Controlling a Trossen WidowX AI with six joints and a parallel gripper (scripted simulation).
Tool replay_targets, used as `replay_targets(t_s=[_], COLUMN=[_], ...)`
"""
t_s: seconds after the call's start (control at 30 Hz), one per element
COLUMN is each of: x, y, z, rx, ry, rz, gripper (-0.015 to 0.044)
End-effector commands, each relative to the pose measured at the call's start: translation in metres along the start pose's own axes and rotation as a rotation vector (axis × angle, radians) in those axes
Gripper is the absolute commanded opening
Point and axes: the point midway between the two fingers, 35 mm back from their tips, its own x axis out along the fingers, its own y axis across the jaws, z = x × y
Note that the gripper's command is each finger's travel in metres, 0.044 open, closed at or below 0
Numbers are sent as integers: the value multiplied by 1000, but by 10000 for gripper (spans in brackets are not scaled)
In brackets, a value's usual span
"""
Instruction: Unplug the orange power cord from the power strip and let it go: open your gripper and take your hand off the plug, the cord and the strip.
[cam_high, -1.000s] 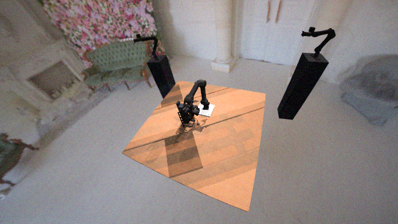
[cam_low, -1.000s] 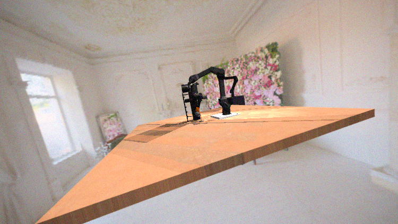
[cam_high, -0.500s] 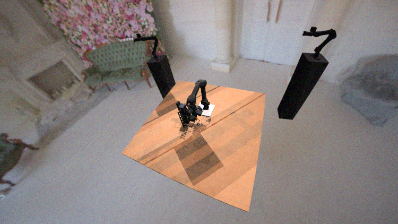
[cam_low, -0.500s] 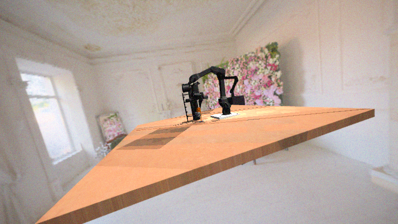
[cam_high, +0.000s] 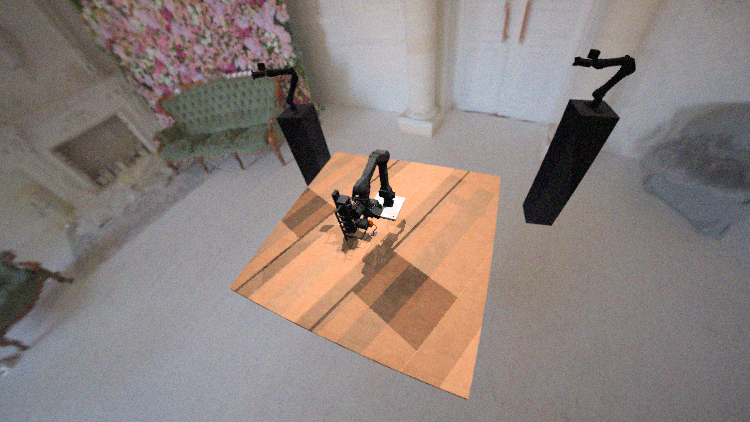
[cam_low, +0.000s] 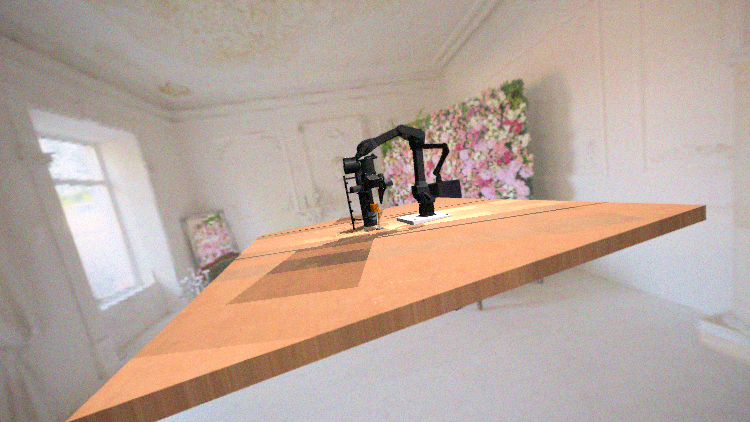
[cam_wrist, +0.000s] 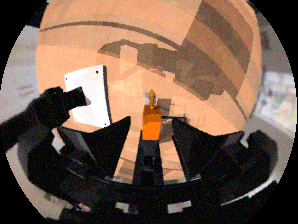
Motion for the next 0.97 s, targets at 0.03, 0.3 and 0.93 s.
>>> replay_targets(t_s=[0.03, 0.3, 0.93], x=[-2, -12, -12], y=[-1, 0, 0], z=[12, 60, 60], rx=[-6, -6, -6], ry=[-2, -6, -6], rz=[-3, -2, -2], gripper=[420, 440, 440])
